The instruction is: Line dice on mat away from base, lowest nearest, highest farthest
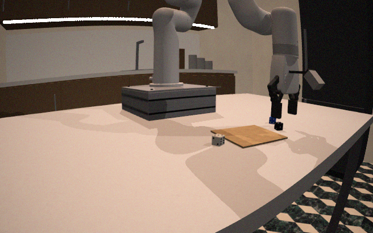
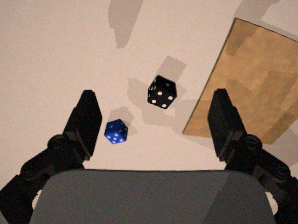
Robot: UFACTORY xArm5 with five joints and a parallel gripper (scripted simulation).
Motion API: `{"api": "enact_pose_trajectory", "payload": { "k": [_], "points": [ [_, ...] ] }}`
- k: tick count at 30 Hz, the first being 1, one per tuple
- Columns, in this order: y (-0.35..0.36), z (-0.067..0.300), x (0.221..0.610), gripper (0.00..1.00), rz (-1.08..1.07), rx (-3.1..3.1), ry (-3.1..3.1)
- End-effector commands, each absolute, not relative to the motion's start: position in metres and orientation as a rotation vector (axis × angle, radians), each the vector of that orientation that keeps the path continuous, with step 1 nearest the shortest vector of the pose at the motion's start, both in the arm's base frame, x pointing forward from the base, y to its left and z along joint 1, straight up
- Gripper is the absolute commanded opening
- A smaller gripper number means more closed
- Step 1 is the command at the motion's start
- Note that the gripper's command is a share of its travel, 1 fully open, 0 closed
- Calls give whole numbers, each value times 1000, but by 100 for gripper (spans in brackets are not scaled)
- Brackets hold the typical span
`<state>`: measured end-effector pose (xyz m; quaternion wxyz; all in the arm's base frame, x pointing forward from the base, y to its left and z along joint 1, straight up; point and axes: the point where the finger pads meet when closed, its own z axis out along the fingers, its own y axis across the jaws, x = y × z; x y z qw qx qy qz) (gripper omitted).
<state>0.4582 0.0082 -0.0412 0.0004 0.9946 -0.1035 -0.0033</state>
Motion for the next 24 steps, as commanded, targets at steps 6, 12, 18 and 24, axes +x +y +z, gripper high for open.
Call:
{"api": "enact_pose_trajectory", "payload": {
  "k": [6,12,18,24],
  "points": [
    [41,-40,436,100,-4,3124,-325],
    [55,-40,426,100,-4,3124,-325],
    [55,-40,426,100,-4,3124,-325],
    [55,-40,426,100,-4,3124,-325]
  ]
}}
